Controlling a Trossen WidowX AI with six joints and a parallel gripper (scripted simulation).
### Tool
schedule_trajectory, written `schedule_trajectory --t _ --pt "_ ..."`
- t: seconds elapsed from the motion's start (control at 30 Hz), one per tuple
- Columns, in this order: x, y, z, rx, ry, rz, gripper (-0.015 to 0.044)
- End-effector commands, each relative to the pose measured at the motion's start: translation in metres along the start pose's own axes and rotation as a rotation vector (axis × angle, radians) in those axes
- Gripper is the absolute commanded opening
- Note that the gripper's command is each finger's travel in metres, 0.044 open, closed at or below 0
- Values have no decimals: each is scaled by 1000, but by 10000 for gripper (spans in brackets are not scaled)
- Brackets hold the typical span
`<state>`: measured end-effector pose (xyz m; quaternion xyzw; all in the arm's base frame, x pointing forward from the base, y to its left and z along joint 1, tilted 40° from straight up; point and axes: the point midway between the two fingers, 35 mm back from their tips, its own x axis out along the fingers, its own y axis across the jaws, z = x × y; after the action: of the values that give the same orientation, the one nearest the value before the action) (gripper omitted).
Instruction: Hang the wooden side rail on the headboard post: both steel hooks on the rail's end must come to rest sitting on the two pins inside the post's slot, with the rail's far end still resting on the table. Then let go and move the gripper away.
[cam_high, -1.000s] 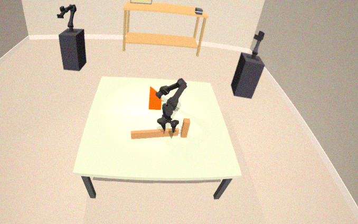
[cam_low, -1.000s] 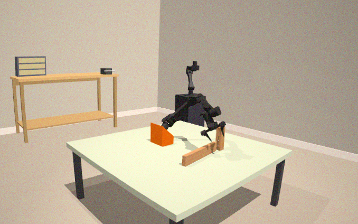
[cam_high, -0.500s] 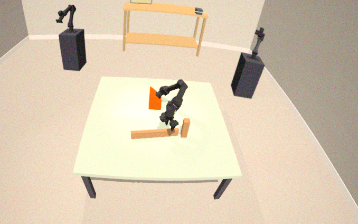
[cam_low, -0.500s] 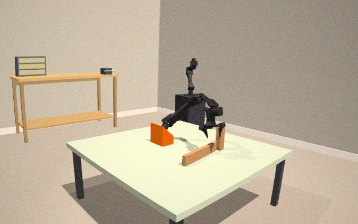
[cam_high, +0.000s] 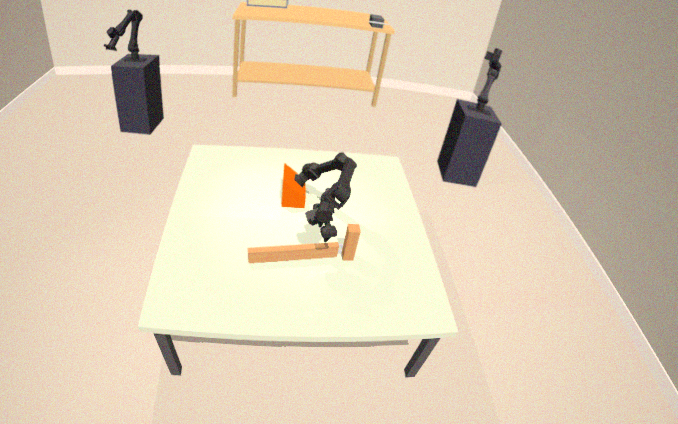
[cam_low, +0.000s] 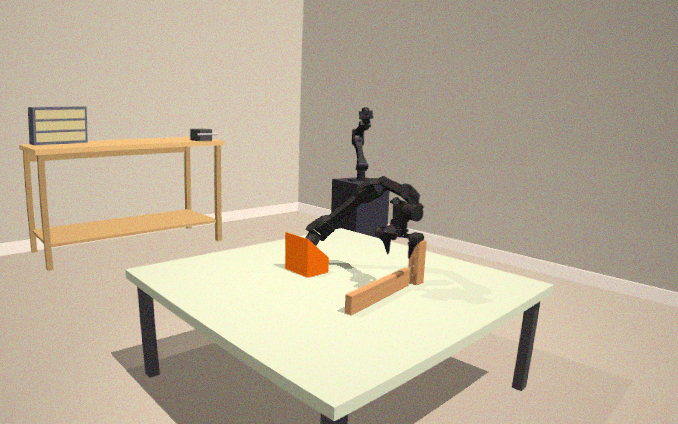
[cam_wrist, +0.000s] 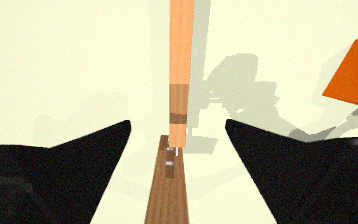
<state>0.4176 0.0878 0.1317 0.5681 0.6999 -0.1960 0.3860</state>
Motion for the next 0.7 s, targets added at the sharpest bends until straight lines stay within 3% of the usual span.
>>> schedule_trajectory --t 0.0,0.2,0.67 --pt "2 -1 1 18 -3 -16 440" --pt "35 -2 1 18 -1 -16 440" --pt "53 -2 1 18 0 -16 440"
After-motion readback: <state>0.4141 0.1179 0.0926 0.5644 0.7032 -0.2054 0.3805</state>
